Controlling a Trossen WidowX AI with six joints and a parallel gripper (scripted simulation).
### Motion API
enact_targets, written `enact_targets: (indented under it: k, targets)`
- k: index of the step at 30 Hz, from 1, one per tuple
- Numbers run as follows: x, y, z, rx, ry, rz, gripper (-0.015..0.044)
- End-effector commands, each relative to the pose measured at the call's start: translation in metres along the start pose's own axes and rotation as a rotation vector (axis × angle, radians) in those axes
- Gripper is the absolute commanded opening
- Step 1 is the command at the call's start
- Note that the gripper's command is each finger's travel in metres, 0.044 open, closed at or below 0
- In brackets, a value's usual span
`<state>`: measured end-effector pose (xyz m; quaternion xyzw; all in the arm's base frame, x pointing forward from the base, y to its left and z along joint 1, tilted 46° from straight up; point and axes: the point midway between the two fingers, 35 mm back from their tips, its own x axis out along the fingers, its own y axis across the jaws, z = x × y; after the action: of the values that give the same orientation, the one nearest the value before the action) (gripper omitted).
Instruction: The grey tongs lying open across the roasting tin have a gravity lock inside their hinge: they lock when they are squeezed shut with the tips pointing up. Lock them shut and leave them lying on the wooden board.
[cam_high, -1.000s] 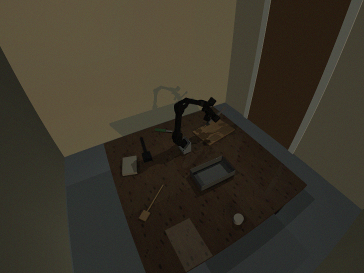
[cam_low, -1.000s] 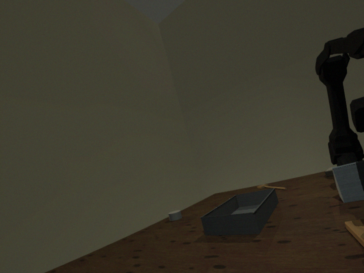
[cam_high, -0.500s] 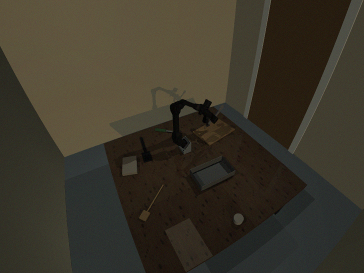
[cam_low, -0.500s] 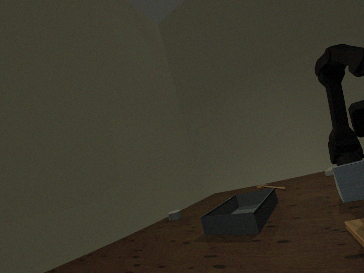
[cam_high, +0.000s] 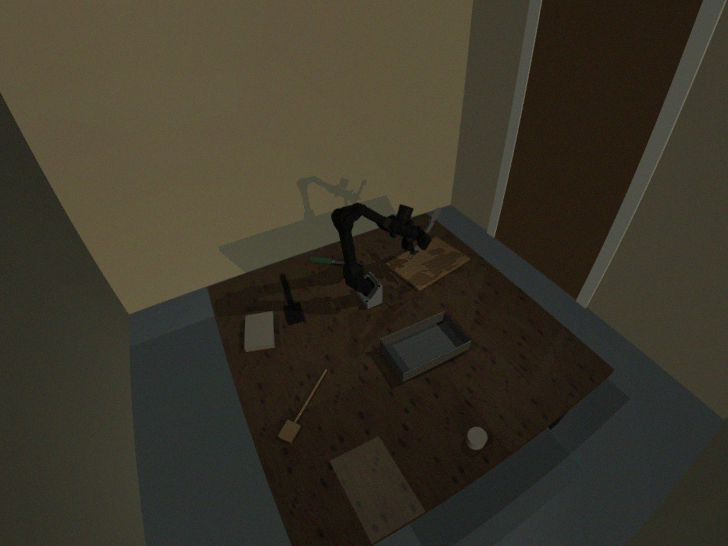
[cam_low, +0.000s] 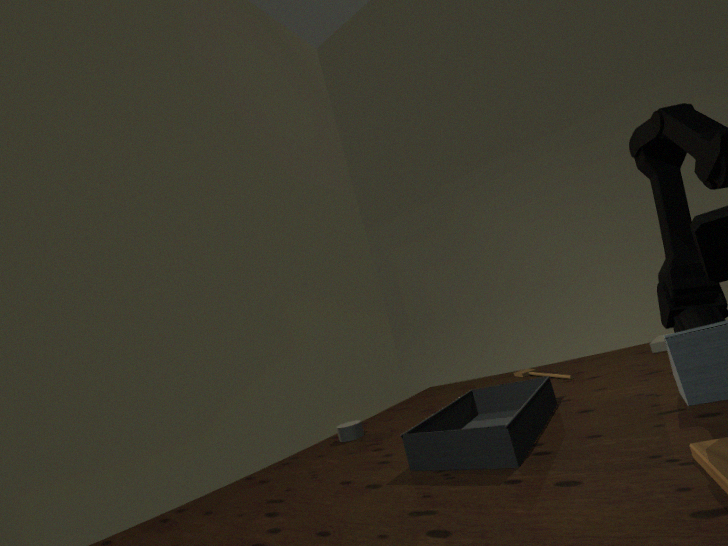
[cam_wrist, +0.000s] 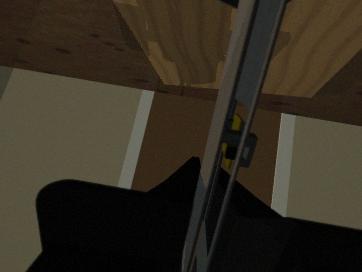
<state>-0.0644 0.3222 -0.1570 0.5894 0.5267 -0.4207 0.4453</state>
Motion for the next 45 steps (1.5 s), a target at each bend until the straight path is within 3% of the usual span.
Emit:
enact_targets:
  k: [1, 11, 45]
  targets:
    - [-0.01, 0.002, -0.001, 0.014, 0.072, -0.003, -0.015]
    - [-0.029, 0.006, 0.006, 0.029, 0.196, -0.015, -0.015]
    - [-0.029, 0.006, 0.006, 0.03, 0.198, -0.016, -0.015]
